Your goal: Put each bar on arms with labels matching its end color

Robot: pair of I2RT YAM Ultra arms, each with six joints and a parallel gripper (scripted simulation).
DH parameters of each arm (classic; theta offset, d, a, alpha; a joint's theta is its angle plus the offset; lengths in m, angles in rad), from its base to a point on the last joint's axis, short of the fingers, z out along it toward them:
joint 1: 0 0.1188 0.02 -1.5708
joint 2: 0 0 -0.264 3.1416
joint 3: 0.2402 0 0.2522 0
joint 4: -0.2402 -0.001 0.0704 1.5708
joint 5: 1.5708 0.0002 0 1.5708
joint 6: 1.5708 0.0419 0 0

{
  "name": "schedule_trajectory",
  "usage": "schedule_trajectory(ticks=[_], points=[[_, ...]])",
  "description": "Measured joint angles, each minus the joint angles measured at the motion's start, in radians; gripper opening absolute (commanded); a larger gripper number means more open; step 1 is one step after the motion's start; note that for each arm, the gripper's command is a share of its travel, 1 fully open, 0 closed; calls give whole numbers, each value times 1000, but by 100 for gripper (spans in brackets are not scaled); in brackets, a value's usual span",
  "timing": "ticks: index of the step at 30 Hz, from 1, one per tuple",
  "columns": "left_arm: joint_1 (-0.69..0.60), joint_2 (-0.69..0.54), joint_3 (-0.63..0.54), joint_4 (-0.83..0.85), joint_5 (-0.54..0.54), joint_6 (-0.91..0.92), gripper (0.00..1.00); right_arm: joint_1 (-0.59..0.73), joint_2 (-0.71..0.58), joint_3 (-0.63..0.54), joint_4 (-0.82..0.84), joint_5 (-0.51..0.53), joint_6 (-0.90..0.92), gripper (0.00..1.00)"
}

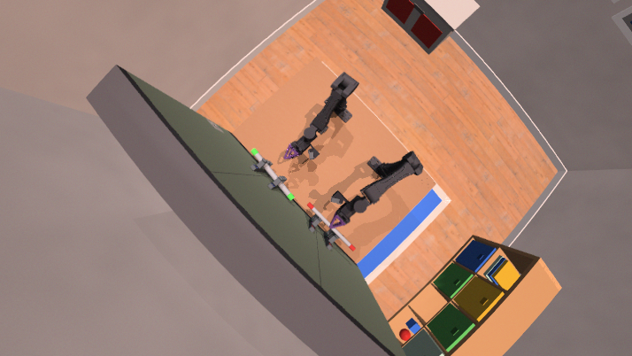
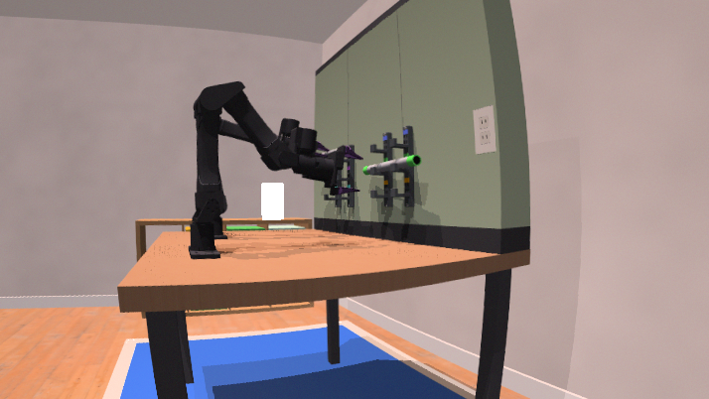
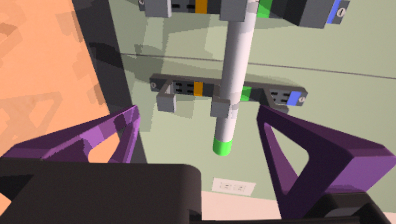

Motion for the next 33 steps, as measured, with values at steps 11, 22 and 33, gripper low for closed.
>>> schedule_trajectory(ticks=[11,22,33], points=[[0,32,38,2,2,0,0,0,0,0,-2,0,0,100],[0,66,81,2,4,0,0,0,0,0,-3,1,0,100],[0,98,113,2,8,0,0,0,0,0,-5,2,0,100]])
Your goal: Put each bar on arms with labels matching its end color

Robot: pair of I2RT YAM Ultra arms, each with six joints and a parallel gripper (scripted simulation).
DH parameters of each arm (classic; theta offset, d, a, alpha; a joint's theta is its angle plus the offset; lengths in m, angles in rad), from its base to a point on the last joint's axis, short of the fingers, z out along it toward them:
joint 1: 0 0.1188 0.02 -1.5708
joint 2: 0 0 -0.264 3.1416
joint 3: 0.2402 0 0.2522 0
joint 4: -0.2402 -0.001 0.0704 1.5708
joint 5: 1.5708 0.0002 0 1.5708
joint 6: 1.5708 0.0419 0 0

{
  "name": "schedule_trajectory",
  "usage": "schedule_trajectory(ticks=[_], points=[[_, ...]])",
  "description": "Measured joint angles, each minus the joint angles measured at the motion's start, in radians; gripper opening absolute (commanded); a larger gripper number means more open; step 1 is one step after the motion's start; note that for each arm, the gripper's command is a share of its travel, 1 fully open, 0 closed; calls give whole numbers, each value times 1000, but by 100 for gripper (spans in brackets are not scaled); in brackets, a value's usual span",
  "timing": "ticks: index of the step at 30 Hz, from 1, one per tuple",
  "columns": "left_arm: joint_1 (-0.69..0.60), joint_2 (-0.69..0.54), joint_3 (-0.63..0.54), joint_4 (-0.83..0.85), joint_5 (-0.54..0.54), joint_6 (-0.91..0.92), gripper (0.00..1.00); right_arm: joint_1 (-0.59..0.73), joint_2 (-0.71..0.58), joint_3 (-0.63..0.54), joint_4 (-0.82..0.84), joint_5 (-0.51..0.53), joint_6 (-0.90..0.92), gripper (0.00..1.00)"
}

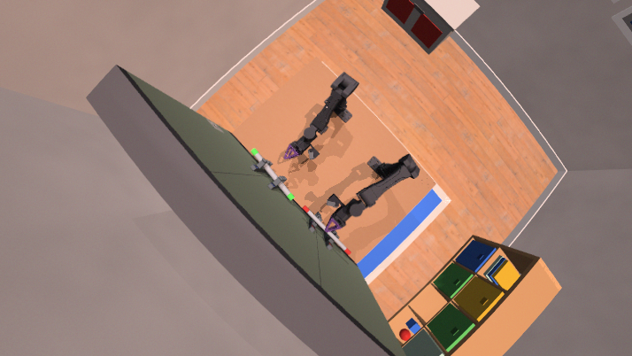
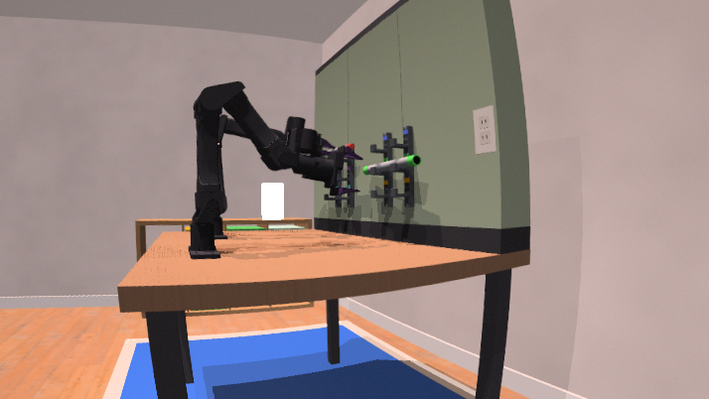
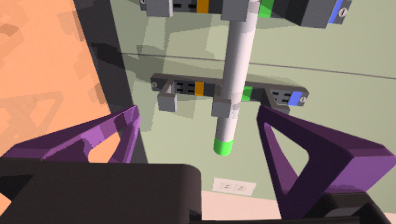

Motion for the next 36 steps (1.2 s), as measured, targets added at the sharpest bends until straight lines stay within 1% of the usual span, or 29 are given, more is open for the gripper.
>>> schedule_trajectory(ticks=[15,36], points=[[0,46,36,0,5,0,0,0,0,0,-2,0,0,100],[32,57,57,0,31,0,0,0,0,0,-6,2,0,100]])
